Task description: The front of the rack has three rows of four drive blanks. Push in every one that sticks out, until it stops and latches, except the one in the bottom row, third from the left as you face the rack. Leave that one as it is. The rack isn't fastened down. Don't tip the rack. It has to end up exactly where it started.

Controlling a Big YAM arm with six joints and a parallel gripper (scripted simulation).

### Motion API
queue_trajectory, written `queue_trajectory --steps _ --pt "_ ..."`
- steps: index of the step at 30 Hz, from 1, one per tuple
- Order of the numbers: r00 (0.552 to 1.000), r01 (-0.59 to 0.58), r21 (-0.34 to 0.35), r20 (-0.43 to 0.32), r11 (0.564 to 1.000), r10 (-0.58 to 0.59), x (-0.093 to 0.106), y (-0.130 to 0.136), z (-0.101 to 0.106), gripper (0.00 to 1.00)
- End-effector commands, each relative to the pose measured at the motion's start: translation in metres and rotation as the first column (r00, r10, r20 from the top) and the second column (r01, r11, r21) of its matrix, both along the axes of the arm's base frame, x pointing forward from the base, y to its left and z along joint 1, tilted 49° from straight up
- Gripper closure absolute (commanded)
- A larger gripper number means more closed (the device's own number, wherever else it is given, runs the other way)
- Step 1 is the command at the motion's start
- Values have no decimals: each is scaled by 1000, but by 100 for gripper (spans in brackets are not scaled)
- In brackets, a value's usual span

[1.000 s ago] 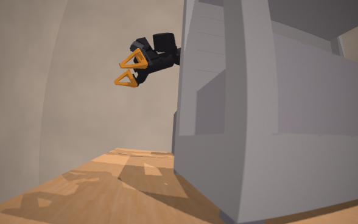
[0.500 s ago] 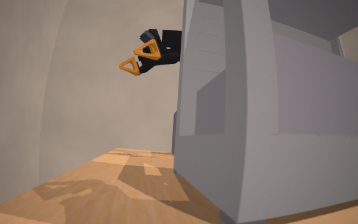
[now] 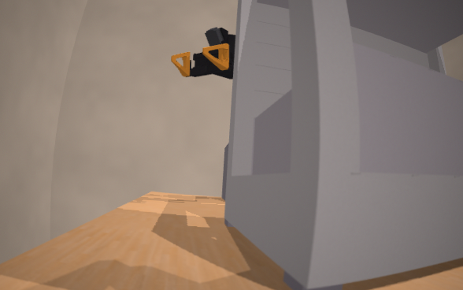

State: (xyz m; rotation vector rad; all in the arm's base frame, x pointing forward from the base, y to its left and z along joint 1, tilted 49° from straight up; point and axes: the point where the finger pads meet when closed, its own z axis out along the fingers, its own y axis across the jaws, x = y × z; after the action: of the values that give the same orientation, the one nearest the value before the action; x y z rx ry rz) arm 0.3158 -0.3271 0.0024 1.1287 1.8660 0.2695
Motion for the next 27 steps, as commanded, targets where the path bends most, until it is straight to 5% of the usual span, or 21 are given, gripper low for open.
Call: queue_trajectory --steps 1,8,15,17,27 --pt "999 -47 -109 22 993 50 -2 -7 15 0" --pt "979 -151 -321 82 935 186 -1 -3 56 0" --pt "943 -221 -535 96 816 318 -3 6 96 0" --pt "943 -221 -535 96 816 318 -3 6 96 0" --pt "882 -260 -783 46 566 468 -12 26 145 0"
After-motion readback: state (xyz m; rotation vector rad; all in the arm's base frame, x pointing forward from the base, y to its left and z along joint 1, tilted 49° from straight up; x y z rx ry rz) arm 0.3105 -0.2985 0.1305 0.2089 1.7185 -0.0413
